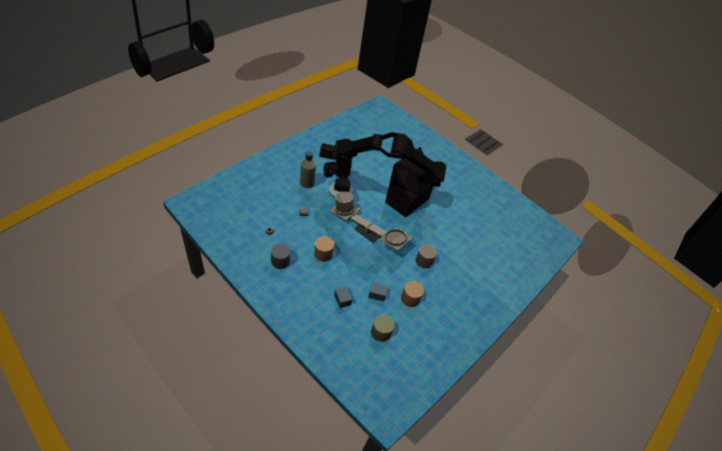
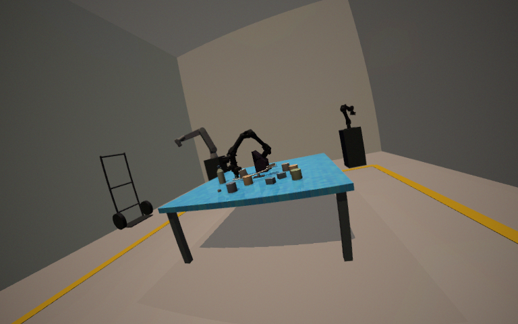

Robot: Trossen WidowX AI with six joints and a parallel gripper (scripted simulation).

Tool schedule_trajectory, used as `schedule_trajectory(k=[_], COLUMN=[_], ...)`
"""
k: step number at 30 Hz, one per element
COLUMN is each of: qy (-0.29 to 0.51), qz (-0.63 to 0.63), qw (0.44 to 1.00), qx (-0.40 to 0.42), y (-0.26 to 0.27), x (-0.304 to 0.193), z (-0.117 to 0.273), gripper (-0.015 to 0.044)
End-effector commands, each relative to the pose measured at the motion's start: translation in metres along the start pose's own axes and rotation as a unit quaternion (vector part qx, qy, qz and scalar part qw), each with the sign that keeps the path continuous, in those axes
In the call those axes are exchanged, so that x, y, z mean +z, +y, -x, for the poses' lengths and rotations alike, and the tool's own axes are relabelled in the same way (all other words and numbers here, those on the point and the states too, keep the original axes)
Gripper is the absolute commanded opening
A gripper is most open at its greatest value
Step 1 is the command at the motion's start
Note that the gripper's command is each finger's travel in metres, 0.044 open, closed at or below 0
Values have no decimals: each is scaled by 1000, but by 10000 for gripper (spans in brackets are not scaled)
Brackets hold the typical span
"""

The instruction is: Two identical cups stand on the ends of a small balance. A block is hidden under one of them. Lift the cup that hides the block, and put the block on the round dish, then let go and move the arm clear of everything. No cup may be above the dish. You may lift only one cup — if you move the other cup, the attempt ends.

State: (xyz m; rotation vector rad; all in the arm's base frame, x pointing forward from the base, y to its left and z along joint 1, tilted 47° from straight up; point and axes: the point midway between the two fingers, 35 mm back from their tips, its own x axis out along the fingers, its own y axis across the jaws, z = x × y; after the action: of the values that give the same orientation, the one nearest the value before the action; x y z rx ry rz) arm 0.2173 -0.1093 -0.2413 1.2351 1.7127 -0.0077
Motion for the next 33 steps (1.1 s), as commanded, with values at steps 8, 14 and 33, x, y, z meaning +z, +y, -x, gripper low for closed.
schedule_trajectory(k=[8, 14, 33], qy=[0, 0, -4], qz=[1, 1, -3], qw=[1000, 1000, 1000], qx=[0, 0, 2], y=[0, 0, -2], x=[0, 0, -2], z=[0, 3, 105], gripper=[262, 420, 440])
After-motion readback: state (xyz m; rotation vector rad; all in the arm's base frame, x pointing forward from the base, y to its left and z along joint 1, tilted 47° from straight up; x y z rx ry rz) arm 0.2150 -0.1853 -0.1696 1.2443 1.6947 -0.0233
